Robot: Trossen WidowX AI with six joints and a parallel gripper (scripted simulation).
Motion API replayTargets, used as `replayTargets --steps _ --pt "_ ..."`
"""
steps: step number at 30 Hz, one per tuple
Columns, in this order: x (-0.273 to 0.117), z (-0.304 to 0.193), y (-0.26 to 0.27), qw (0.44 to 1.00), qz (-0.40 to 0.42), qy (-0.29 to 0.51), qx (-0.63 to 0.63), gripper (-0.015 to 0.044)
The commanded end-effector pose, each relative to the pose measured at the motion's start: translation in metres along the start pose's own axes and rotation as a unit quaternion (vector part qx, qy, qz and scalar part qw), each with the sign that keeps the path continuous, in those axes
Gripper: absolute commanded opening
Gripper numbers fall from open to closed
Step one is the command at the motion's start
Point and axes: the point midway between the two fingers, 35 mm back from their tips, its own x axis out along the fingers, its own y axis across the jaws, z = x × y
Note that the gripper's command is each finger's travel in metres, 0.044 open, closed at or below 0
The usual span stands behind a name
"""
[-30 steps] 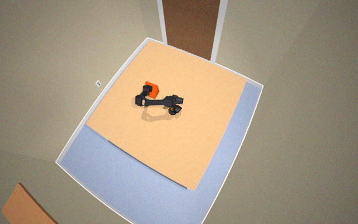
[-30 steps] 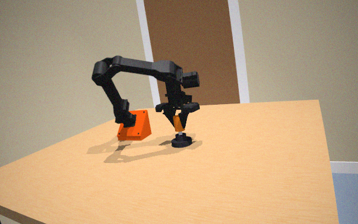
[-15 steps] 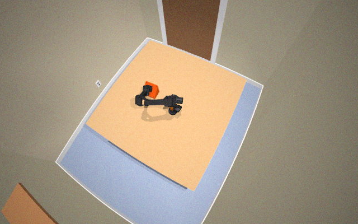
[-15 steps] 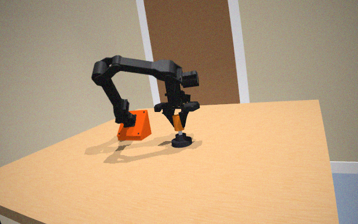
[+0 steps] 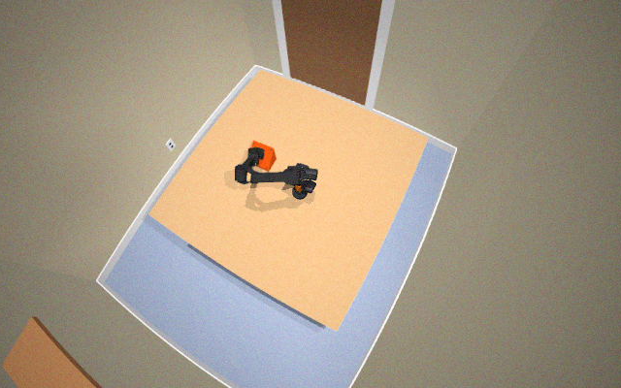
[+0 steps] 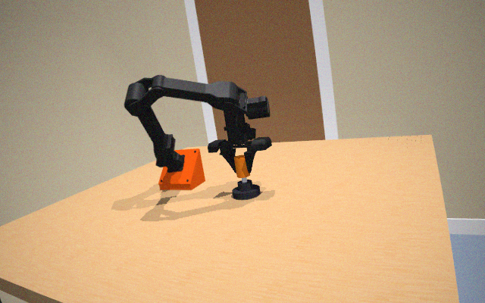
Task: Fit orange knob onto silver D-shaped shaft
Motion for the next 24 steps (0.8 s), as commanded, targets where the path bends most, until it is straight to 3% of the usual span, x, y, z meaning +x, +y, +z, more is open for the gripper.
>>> replayTargets --steps 1,24 --pt "0.0012 -0.0011 -0.0003 1.0 -0.002 0.002 -0.002 0.0" --pt "-0.0033 -0.0004 -0.0016 0.999 -0.002 0.002 -0.045 0.0"
